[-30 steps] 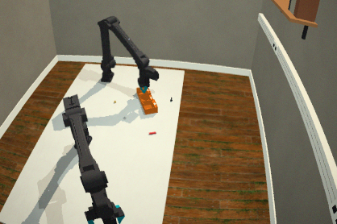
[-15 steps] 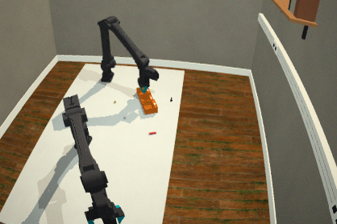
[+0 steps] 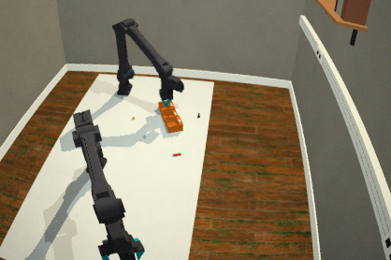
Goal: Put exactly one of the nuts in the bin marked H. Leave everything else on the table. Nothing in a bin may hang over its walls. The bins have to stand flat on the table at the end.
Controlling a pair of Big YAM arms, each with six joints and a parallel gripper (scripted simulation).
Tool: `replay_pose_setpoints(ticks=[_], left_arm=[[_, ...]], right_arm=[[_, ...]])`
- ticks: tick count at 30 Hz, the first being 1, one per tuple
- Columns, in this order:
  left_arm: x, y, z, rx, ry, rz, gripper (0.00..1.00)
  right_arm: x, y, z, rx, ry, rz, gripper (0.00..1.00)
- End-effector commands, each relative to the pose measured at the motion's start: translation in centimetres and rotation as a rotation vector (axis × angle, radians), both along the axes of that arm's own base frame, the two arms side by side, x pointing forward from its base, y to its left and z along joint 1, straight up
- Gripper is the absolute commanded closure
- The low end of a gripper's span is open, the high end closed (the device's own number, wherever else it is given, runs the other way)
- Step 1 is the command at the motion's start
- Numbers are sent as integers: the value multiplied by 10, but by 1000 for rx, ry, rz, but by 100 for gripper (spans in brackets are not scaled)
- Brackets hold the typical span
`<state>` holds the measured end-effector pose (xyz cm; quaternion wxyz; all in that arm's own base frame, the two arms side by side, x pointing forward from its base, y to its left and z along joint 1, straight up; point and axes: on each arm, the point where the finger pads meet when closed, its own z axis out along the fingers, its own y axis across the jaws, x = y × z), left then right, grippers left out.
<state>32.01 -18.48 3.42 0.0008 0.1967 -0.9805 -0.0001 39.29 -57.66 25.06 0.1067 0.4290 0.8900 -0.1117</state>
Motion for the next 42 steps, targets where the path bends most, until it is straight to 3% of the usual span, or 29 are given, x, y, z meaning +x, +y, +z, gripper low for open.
replay_pose_setpoints(ticks=[1, 7, 9, 22, 25, 26, 36, 42], left_arm=[[18, -17, 23, -25, -45, -4, 91], [19, -17, 33, -31, -55, -4, 91], [17, -16, 23, -13, -26, -4, 91], [18, -16, 74, -32, -58, -4, 91], [17, -16, 65, -15, -29, -4, 91], [17, -16, 86, -32, -58, -4, 91], [13, -13, 173, -34, -62, -4, 91], [13, -14, 197, -21, -40, -4, 91]], right_arm=[[0, 0, 9, -12, -9, 0, 0], [0, 0, 9, -12, -9, 0, 0], [0, 0, 9, -12, -9, 0, 0], [0, 0, 9, -12, -9, 0, 0], [0, 0, 9, -12, -9, 0, 0], [0, 0, 9, -12, -9, 0, 0], [0, 0, 9, -12, -9, 0, 0], [0, 0, 9, -12, -9, 0, 0]])
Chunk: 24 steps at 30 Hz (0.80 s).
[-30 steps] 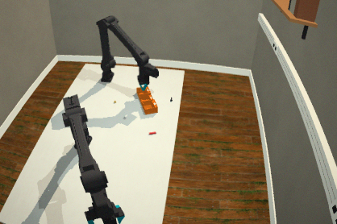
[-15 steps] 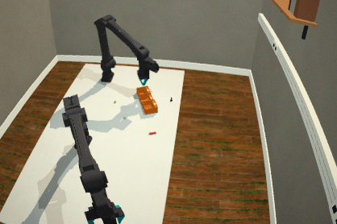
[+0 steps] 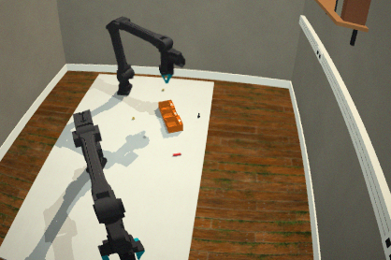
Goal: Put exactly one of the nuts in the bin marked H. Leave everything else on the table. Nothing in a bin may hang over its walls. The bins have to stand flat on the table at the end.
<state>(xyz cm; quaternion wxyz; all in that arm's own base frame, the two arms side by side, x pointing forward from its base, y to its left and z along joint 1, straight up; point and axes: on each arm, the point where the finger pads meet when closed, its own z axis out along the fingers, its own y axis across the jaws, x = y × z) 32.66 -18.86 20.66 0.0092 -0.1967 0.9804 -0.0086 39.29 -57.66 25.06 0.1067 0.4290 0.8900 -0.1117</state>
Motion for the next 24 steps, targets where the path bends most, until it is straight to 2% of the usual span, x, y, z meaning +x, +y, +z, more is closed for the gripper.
replay_pose_setpoints(ticks=[1, 3, 7, 8, 14, 16, 17, 24], left_arm=[[5, -9, 39, -17, -31, -4, 91], [4, -8, 43, -18, -34, -4, 91], [3, -2, 28, -5, -10, -1, 91], [-12, -6, 17, -2, -9, -73, 70], [-48, -27, -11, 3, -6, -281, 70], [-48, -27, -11, 3, -6, -281, 70], [-53, -31, -20, 10, 4, -372, 70], [-96, -55, -47, 9, -4, -586, 70]], right_arm=[[0, 0, 9, -12, -9, 0, 0], [0, 0, 9, -12, -9, 0, 0], [0, 0, 9, -12, -9, 0, 0], [0, 0, 9, -12, -9, 0, 0], [0, 0, 9, -12, -9, 0, 0], [0, 0, 9, -12, -9, 0, 0], [0, 0, 9, -12, -9, 0, 0], [0, 0, 9, -12, -9, 0, 0]])
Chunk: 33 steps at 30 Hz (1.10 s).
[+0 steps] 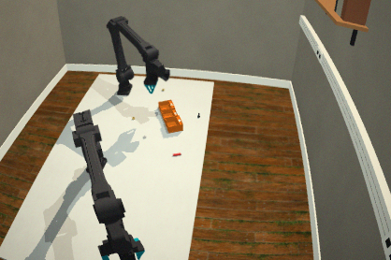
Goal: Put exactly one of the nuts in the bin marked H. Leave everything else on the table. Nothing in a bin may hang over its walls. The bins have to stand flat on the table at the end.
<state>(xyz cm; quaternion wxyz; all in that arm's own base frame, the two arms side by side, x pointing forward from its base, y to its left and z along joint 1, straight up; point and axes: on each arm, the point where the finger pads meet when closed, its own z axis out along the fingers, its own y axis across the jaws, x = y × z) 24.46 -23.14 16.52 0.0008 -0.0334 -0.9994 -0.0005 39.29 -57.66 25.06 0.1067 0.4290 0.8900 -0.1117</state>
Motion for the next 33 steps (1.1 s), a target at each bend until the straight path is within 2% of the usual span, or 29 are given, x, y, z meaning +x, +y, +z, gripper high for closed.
replay_pose_setpoints(ticks=[1, 4, 7, 9, 19, 22, 23, 26, 28, 33], left_arm=[[-21, -16, -11, -17, -20, -156, 70], [-39, -27, -32, -6, -7, -231, 70], [-57, -37, -47, -2, -3, -209, 70], [-57, -37, -47, -2, -3, -209, 70], [-117, -69, -90, -2, -2, -209, 70], [-117, -73, -88, -6, -5, -209, 70], [-108, -73, -77, -39, -24, -186, 70], [-106, -73, -77, -39, -24, -186, 70], [-110, -62, -87, 5, 1, -186, 70], [-108, -61, -83, -9, -7, -201, 70]], right_arm=[[0, 0, 9, -12, -9, 0, 0], [0, 0, 9, -12, -9, 0, 0], [0, 0, 9, -12, -9, 0, 0], [0, 0, 9, -12, -9, 0, 0], [0, 0, 9, -12, -9, 0, 0], [0, 0, 9, -12, -9, 0, 0], [0, 0, 9, -12, -9, 0, 0], [0, 0, 9, -12, -9, 0, 0], [0, 0, 9, -12, -9, 0, 0], [0, 0, 9, -12, -9, 0, 0]])
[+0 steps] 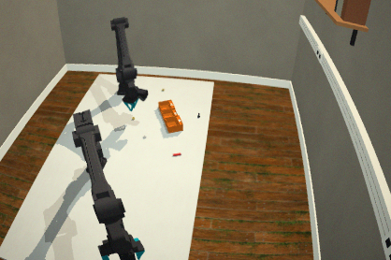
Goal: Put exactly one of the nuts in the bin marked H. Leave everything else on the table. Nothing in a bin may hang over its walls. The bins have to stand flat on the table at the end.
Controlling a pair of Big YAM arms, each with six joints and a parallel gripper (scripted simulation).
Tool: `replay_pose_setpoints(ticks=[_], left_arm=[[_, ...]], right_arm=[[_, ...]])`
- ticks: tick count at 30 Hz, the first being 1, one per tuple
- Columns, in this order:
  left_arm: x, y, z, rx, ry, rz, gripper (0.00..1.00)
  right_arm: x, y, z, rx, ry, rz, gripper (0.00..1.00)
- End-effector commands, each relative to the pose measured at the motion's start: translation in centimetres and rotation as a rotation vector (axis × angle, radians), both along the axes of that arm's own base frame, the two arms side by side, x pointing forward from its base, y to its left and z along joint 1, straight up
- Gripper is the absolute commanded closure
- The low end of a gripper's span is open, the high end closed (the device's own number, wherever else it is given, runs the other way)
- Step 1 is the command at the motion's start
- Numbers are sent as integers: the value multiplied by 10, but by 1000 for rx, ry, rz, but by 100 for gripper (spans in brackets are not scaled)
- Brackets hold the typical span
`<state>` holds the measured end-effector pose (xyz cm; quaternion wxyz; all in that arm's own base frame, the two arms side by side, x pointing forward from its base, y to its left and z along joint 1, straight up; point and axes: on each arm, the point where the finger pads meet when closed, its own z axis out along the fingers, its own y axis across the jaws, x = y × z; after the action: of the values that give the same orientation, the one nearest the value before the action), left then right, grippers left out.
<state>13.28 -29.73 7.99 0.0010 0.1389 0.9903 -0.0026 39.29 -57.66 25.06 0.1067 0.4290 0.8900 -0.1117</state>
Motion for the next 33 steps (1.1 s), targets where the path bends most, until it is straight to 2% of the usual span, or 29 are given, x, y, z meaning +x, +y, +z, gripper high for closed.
replay_pose_setpoints(ticks=[1, 18, 33], left_arm=[[4, 5, 4, -6, -5, 8, 70], [5, 5, -3, 5, 0, 6, 70], [15, -17, 14, -39, -21, 7, 70]], right_arm=[[0, 0, 9, -12, -9, 0, 0], [0, 0, 9, -12, -9, 0, 0], [0, 0, 9, -12, -9, 0, 0]])
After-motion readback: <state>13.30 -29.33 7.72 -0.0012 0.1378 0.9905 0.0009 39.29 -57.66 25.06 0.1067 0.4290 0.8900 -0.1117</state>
